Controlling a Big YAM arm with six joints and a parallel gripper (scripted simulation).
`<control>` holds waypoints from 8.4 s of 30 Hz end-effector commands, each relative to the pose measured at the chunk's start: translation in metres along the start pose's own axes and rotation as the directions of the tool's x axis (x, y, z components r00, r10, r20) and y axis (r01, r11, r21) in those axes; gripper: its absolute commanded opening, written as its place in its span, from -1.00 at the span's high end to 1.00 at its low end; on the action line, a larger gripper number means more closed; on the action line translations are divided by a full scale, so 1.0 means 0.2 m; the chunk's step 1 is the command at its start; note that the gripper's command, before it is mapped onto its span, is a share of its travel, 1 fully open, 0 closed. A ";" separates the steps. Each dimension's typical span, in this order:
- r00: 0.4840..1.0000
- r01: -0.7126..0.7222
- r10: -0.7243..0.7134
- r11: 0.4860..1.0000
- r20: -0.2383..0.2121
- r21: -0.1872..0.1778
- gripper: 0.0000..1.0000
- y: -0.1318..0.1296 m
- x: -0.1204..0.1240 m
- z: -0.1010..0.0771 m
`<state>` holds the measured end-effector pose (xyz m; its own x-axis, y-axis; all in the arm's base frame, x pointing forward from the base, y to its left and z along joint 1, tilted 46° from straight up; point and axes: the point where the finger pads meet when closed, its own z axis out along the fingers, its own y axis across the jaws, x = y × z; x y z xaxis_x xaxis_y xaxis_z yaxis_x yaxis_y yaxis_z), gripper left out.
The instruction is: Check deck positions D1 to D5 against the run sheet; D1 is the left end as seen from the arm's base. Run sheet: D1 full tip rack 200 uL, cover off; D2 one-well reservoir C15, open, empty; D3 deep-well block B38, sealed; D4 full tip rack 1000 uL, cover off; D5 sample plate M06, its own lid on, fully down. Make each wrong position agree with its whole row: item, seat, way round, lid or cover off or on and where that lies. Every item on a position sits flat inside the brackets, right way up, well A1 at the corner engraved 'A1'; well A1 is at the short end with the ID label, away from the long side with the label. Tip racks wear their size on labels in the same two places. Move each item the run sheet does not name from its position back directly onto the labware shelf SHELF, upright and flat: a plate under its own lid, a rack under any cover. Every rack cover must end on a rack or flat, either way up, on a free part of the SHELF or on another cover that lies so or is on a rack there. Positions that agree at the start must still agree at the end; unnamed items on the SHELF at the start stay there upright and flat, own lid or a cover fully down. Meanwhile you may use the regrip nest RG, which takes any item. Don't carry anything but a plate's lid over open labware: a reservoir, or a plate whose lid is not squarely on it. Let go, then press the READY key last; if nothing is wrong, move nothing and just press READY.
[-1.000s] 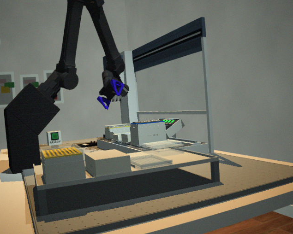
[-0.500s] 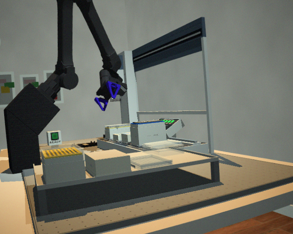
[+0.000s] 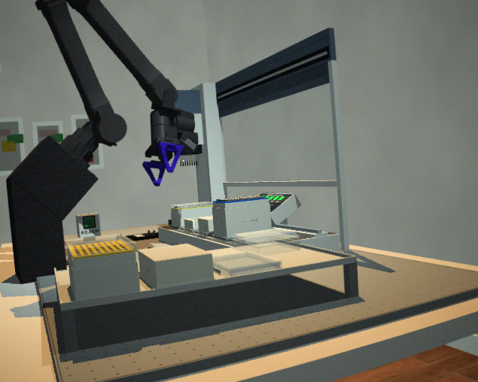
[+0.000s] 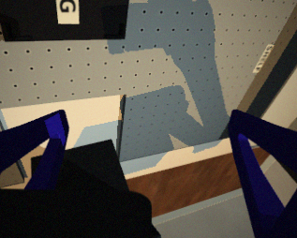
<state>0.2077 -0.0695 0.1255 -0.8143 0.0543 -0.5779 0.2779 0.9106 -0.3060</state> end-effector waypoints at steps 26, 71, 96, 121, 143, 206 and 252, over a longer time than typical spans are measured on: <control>0.978 -0.086 0.149 0.925 0.146 -0.370 -1.00 -0.03 -0.01 0.01; 0.973 -0.061 0.133 0.935 0.188 -0.348 -1.00 -0.24 -0.18 0.00; 0.975 -0.062 0.130 0.937 0.178 -0.343 -1.00 -0.72 -0.42 0.15; 0.978 -0.075 0.139 0.932 0.157 -0.353 -1.00 -1.19 -0.64 0.28; 0.978 -0.071 0.136 0.932 0.161 -0.355 -1.00 -1.31 -0.76 0.40; 0.976 -0.072 0.140 0.930 0.166 -0.361 -1.00 -0.72 -0.82 0.17; 0.974 -0.072 0.144 0.927 0.173 -0.368 -1.00 -0.43 -0.83 0.06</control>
<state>0.3237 -0.1692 0.2347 -0.6850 0.0864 -0.7234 0.1058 0.9942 0.0185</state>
